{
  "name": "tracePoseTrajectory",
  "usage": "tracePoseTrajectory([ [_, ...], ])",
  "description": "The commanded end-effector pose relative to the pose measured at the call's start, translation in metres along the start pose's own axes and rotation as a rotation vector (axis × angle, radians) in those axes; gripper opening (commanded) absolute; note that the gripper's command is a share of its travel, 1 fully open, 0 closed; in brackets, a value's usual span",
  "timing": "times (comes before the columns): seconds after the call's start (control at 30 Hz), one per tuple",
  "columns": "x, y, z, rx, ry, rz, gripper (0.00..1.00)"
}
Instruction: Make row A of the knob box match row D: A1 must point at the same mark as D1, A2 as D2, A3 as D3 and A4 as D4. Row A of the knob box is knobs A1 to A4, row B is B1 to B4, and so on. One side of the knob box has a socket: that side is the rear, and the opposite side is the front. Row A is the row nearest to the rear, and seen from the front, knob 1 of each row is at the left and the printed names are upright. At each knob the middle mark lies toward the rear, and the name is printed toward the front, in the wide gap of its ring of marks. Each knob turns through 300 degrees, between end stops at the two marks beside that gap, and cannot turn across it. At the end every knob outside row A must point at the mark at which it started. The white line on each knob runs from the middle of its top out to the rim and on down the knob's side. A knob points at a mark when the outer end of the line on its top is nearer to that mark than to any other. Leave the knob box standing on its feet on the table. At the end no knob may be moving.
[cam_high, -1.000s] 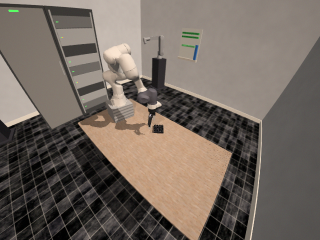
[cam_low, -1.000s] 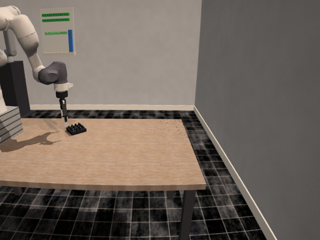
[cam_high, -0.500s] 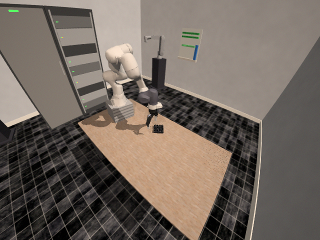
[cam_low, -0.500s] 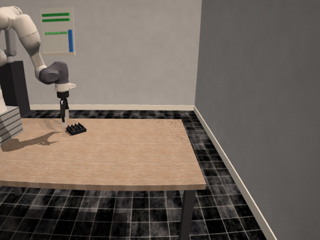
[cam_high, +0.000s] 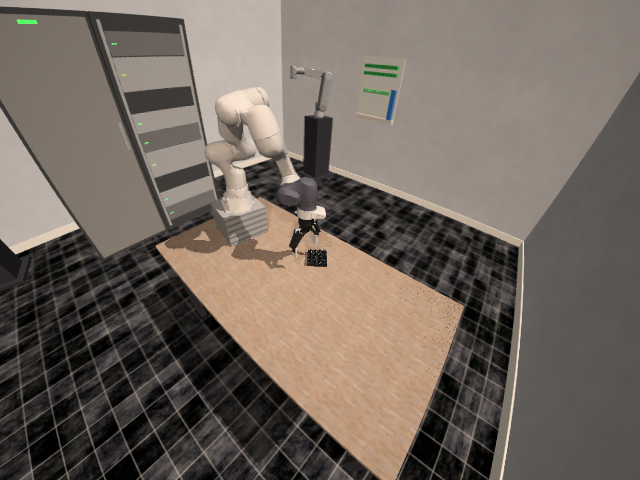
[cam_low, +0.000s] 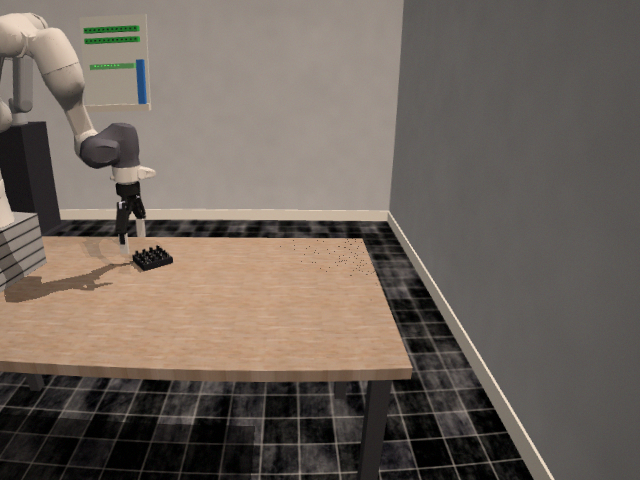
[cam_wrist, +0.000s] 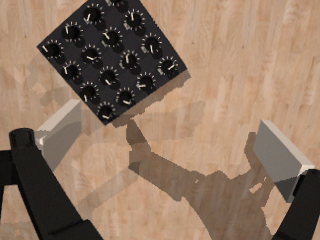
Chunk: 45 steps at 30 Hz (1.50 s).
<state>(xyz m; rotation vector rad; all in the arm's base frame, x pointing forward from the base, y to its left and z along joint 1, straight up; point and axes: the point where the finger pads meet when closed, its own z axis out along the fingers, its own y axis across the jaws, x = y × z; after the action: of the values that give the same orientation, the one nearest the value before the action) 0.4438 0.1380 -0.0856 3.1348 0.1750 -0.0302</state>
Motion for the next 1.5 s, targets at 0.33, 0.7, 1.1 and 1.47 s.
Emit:
tracePoseTrajectory([
  [0.33,0.009,-0.001,-0.002,-0.008,0.014,0.332,1.00],
  [0.7,0.014,-0.002,-0.002,-0.010,0.014,0.520,1.00],
  [1.1,0.018,-0.004,-0.002,-0.011,0.015,0.729,1.00],
  [1.47,0.023,-0.005,-0.003,-0.012,0.016,0.928,1.00],
])
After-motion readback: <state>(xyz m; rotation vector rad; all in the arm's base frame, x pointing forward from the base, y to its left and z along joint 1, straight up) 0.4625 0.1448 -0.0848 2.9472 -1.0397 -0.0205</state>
